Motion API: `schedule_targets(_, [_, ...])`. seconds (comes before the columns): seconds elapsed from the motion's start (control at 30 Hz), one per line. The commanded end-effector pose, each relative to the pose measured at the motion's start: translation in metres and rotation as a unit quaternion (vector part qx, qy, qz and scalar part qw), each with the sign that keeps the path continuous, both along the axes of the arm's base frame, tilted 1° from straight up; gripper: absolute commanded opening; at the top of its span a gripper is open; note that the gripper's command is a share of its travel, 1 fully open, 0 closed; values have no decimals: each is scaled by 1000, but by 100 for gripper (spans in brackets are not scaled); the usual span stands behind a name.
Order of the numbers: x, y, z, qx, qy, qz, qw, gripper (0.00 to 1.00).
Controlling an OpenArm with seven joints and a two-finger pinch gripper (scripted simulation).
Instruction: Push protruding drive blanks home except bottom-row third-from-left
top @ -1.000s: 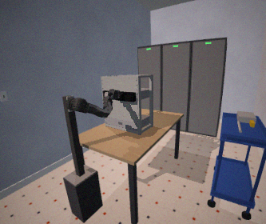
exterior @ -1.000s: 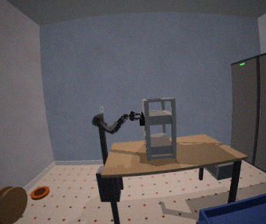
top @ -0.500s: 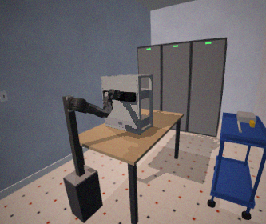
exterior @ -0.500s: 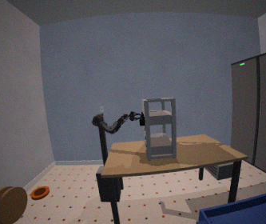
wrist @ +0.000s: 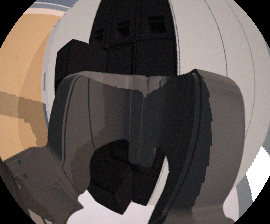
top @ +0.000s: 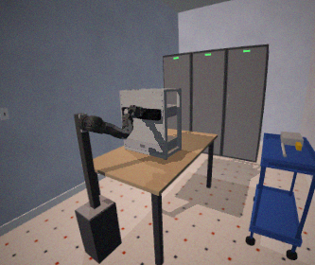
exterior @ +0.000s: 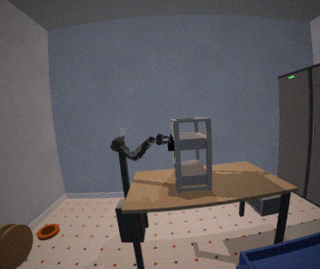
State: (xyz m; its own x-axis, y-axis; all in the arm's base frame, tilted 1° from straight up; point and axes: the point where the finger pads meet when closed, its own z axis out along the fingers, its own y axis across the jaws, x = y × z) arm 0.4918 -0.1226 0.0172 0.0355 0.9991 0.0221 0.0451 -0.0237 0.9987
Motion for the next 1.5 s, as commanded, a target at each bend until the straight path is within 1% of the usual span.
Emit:
schedule_targets(0.0, [1, 6, 10, -4, -19, 10, 1000, 0])
schedule_targets(0.37, [1, 5, 10, -4, -18, 10, 1000, 0])
schedule_targets(0.53, [3, 1, 3, -4, -18, 10, 1000, 0])
schedule_targets(0.93, [4, 0, 2, -4, -18, 10, 1000, 0])
schedule_targets(1.13, [6, -5, -5, -4, -18, 10, 1000, 0])
schedule_targets(1.47, [6, -5, -5, -4, -18, 10, 1000, 0])
